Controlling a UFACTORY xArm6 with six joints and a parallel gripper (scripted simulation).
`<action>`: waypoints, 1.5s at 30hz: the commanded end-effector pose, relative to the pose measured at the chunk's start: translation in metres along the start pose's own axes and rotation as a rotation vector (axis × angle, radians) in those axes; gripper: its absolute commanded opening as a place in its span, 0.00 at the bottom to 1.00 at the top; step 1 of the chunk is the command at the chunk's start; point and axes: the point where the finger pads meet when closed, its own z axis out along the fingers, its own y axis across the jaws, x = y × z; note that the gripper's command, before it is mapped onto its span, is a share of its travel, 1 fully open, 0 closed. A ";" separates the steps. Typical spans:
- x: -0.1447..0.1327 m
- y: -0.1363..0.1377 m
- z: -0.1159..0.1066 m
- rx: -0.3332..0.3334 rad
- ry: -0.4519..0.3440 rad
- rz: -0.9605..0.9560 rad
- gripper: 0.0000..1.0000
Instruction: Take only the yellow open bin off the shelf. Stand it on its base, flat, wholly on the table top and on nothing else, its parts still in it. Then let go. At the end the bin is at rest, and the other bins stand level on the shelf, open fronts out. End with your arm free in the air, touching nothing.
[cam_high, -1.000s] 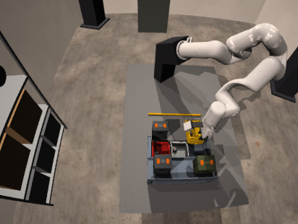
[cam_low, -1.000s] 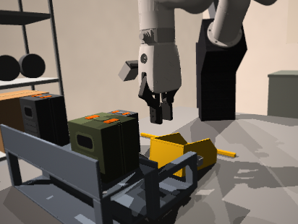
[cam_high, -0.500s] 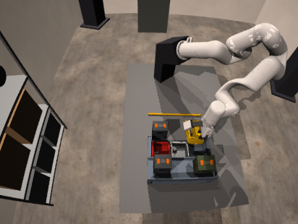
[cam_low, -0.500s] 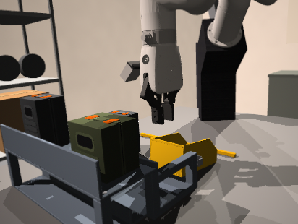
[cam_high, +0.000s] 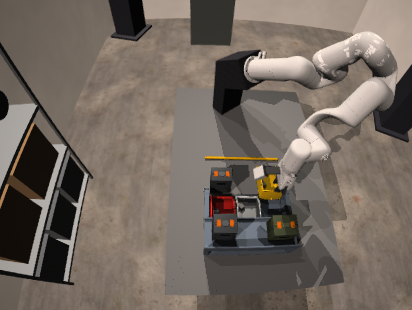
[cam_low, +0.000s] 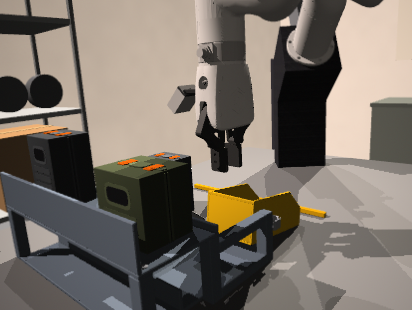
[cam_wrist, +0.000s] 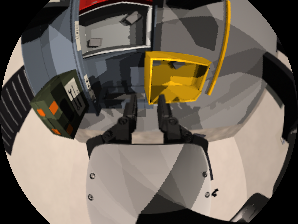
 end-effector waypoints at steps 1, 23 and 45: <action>0.000 0.001 0.000 0.002 0.000 -0.001 0.33; 0.000 0.003 0.001 0.002 0.000 -0.001 0.33; 0.000 0.003 0.011 0.002 0.000 -0.001 0.33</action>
